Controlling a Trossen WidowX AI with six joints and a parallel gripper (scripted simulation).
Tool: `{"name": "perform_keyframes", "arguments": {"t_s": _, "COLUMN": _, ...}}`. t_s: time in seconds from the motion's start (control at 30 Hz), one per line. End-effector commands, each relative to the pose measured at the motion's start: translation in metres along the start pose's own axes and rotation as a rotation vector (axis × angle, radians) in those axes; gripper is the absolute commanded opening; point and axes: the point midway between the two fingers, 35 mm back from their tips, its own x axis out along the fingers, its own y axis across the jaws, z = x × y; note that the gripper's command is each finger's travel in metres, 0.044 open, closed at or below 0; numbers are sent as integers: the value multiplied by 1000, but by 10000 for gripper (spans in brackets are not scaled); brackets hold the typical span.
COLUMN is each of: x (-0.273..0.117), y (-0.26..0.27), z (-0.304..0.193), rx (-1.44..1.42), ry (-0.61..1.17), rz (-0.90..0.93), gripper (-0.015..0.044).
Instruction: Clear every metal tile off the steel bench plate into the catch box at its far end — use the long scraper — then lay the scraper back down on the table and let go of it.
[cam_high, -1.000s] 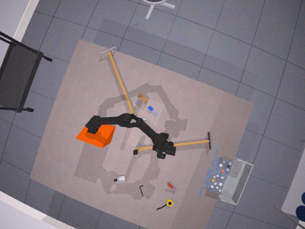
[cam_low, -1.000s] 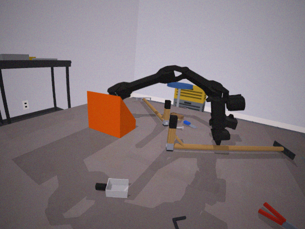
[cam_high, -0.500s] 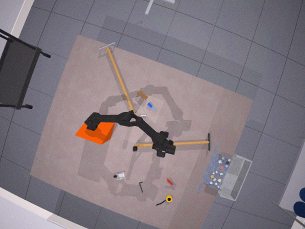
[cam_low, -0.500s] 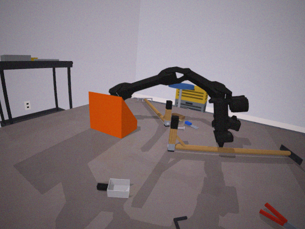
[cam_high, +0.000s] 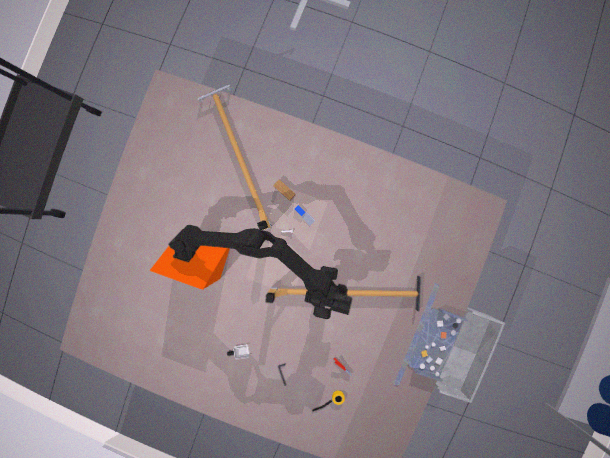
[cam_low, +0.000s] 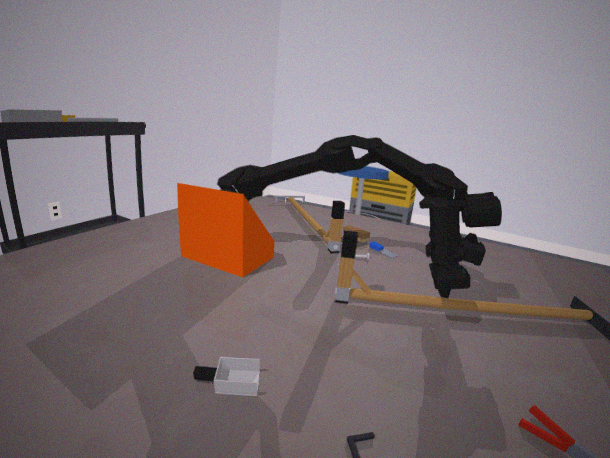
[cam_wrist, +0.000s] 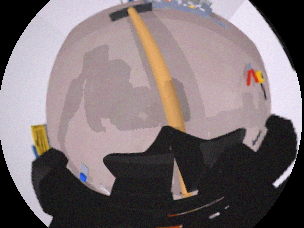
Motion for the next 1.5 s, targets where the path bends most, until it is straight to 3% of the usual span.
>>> {"name": "perform_keyframes", "arguments": {"t_s": 0.0, "x": 6, "y": -10, "z": -4, "rx": 9, "ry": 12, "rz": -3, "gripper": 0}}
{"name": "perform_keyframes", "arguments": {"t_s": 1.23, "x": 9, "y": -44, "z": -1, "rx": 22, "ry": 8, "rz": -6, "gripper": 0}}
{"name": "perform_keyframes", "arguments": {"t_s": 1.47, "x": -18, "y": -35, "z": 8, "rx": 9, "ry": -17, "rz": -6, "gripper": 0}}
